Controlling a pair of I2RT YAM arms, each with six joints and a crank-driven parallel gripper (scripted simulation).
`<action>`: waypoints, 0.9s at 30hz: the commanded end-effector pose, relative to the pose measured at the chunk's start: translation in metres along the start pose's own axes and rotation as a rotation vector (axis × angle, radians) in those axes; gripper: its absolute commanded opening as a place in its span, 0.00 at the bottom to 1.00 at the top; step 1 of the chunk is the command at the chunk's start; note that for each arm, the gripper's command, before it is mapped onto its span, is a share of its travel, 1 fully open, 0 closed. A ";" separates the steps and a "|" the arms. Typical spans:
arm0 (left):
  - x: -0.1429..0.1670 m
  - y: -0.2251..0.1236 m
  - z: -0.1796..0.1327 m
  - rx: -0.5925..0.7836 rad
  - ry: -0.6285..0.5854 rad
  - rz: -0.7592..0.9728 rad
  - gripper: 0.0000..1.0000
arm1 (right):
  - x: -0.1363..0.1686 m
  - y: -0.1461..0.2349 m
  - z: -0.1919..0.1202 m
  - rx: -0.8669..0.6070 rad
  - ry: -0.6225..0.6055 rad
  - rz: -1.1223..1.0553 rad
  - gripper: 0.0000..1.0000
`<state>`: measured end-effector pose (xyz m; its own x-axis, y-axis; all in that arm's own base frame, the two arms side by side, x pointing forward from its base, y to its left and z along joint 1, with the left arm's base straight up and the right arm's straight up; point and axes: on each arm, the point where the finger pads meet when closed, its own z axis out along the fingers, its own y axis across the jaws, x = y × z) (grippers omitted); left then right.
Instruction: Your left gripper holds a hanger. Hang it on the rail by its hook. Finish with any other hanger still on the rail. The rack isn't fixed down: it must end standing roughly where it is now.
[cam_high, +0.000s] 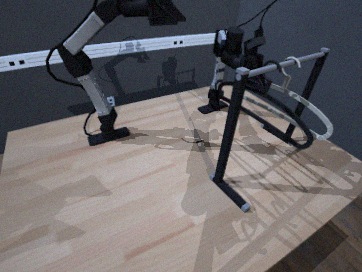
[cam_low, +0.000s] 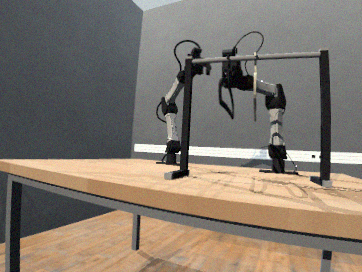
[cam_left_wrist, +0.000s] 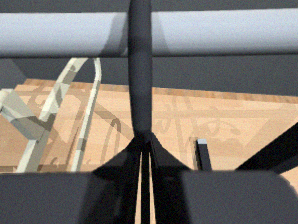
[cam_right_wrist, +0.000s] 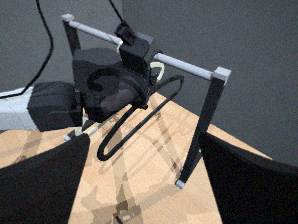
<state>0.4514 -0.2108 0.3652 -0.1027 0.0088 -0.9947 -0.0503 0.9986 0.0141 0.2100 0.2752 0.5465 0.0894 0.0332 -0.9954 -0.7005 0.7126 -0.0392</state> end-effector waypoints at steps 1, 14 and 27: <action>-0.004 -0.002 0.008 0.007 -0.037 -0.020 0.01 | -0.008 -0.006 0.001 0.038 -0.025 -0.010 1.00; -0.002 -0.001 0.003 0.005 -0.023 -0.022 0.01 | -0.002 -0.011 0.000 0.061 0.001 -0.018 1.00; 0.002 0.006 -0.052 -0.001 -0.018 -0.028 0.69 | -0.006 -0.010 -0.002 0.053 -0.015 -0.007 1.00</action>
<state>0.4222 -0.2139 0.3557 -0.1009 0.0083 -0.9949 -0.0349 0.9993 0.0119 0.2167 0.2680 0.5481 0.0965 0.0305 -0.9949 -0.6602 0.7500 -0.0410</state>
